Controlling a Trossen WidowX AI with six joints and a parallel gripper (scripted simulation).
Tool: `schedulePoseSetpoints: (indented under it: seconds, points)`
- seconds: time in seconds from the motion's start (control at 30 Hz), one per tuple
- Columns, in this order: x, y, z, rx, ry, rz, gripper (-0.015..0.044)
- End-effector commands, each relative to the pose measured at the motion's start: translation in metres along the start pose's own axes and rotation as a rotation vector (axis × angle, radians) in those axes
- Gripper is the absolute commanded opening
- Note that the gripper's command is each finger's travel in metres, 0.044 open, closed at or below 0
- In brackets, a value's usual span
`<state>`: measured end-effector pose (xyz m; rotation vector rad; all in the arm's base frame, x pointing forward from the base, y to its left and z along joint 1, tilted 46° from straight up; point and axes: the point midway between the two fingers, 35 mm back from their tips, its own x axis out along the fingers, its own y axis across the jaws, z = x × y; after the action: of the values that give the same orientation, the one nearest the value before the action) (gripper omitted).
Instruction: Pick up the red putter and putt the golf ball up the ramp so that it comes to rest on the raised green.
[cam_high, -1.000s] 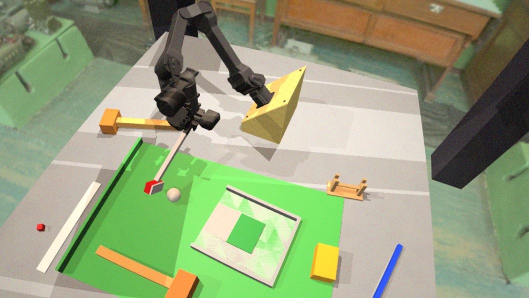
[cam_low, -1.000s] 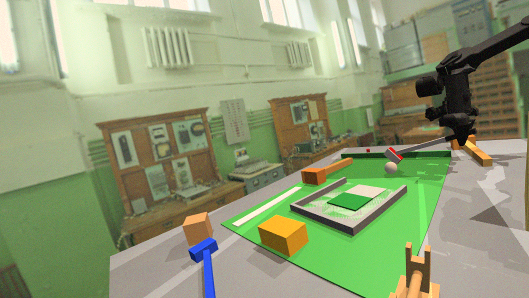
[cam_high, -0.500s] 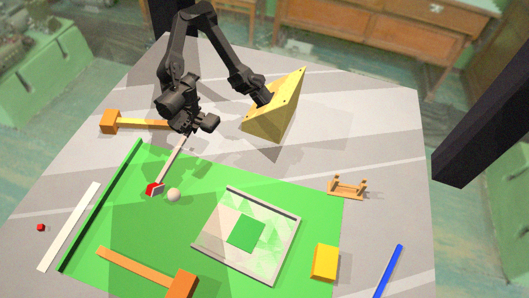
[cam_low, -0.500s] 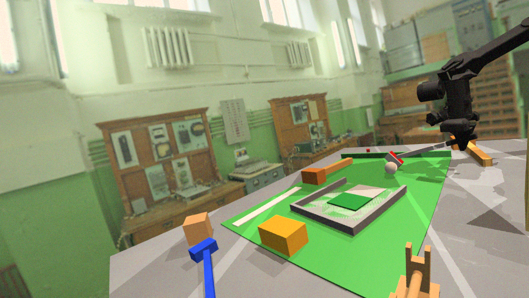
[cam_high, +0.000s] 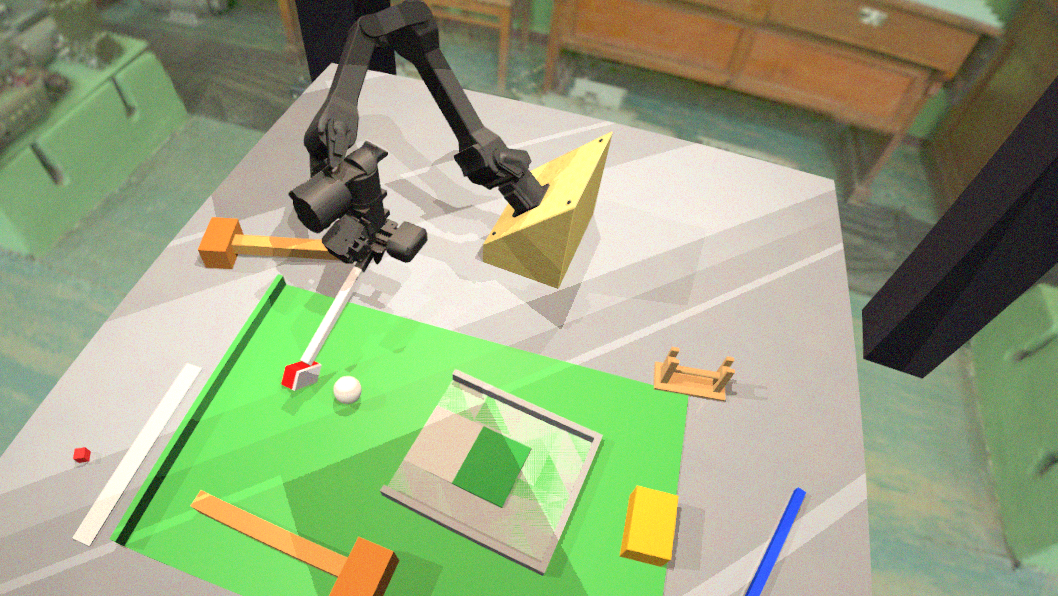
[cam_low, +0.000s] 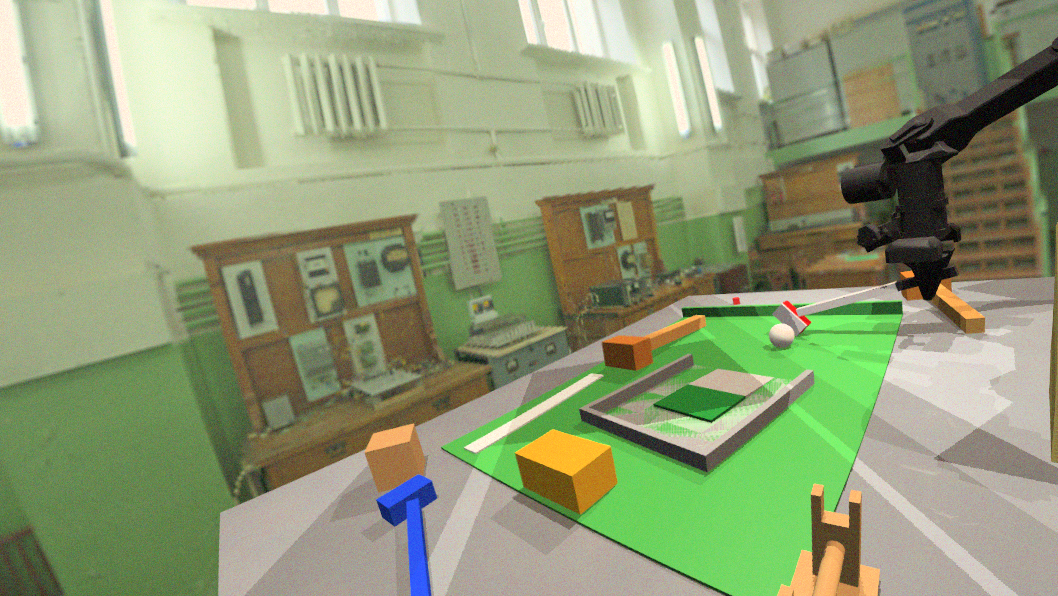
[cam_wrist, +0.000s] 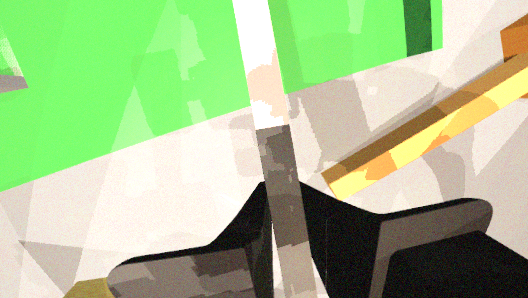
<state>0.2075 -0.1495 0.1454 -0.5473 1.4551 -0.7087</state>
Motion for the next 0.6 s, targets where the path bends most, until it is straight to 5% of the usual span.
schedulePoseSetpoints:
  seconds: [0.0,0.27,0.57]
  points:
    - [-0.002,-0.008,0.0,0.011,-0.011,-0.005,0.0]
    - [0.0,0.003,0.002,0.004,-0.003,0.003,0.0]
    - [0.0,0.107,0.007,0.008,-0.006,0.015,0.0]
